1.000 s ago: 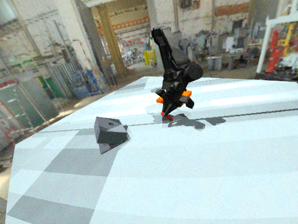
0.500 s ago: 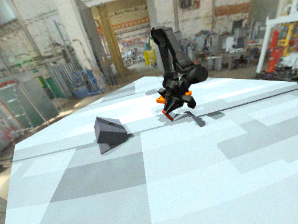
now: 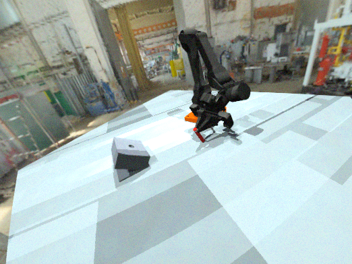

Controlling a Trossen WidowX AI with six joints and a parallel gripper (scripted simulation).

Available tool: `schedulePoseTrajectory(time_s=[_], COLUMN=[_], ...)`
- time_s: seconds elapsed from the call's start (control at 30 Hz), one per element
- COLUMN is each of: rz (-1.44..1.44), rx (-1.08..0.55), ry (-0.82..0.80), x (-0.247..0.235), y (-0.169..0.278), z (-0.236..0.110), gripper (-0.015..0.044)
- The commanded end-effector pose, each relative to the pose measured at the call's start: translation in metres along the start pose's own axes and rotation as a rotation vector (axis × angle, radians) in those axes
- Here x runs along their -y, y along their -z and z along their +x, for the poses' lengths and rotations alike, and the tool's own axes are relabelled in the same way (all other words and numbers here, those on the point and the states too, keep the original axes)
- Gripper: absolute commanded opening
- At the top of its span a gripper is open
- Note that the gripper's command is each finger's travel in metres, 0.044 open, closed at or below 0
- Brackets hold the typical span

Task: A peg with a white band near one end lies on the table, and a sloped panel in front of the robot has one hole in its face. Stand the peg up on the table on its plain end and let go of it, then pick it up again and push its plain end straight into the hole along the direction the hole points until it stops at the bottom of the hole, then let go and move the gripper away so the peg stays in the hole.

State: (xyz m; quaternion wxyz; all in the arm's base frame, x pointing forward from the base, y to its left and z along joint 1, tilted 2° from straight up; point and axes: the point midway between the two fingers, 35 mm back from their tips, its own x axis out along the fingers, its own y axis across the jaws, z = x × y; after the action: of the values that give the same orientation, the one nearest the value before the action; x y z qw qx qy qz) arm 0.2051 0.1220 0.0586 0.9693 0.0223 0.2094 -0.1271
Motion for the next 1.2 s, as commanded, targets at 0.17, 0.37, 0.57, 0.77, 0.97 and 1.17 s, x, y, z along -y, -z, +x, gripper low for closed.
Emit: schedulePoseTrajectory(time_s=[0.17,0.37,0.57,0.77,0.97,1.17], rz=[0.002,0.002,0.002,0.002,0.002,0.002], rx=[0.08,0.132,0.184,0.235,0.287,0.253], ry=[0.0,0.0,0.0,0.0,0.001,0.0], x=[0.001,0.001,0.001,0.001,0.002,0.002], y=[0.004,0.006,0.009,0.012,0.014,0.013], z=[-0.005,-0.009,-0.012,-0.015,-0.018,-0.018], gripper=[0.0049,0.0049,0.0049,0.0049,0.0049,0.0049])
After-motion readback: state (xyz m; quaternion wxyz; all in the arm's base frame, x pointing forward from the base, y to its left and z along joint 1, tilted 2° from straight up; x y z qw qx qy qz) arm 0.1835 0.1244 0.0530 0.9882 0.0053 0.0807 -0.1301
